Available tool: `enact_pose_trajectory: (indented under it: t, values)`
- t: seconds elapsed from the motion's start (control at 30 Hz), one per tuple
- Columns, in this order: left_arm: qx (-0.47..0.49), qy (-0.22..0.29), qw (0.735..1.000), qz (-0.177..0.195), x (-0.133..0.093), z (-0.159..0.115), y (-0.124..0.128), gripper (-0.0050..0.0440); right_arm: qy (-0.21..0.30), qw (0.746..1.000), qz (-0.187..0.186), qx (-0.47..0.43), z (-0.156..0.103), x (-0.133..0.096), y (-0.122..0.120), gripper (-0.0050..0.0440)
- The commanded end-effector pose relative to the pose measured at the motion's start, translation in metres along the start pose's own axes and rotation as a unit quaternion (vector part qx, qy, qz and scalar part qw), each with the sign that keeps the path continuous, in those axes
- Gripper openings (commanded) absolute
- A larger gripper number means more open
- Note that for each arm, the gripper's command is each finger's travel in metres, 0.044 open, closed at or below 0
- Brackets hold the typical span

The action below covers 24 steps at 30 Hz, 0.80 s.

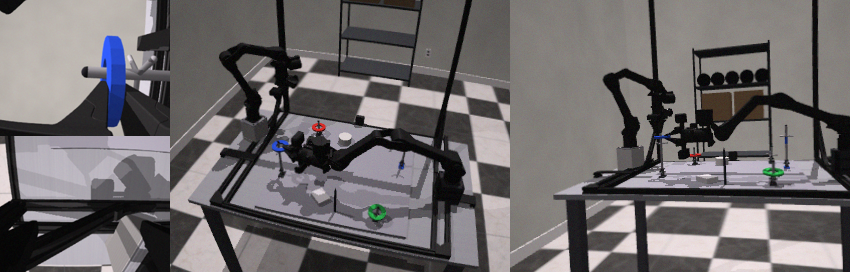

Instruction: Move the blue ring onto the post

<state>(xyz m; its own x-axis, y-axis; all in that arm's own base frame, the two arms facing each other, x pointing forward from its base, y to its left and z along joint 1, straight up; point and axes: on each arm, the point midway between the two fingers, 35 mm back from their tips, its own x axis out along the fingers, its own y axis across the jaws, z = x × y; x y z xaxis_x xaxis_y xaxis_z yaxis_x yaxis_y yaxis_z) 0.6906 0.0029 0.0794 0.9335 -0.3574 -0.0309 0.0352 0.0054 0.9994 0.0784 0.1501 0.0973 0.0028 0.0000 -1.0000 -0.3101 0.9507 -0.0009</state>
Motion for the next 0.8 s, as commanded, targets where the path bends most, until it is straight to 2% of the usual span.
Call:
enact_pose_trajectory:
  t: [0.0,0.3,0.77]
  values:
    - [0.009,-0.002,1.0,0.015,-0.003,0.002,0.043,0.0,0.001,1.0,0.0,0.002,-0.001,0.0,0.0,0.04]
    - [0.009,-0.001,1.0,0.015,-0.004,0.004,0.049,0.0,0.001,1.0,0.0,0.002,-0.001,0.0,0.0,0.04]
    - [0.009,0.021,1.0,0.015,-0.022,0.042,0.078,0.0,0.001,1.0,0.0,0.002,-0.001,0.0,0.0,0.04]
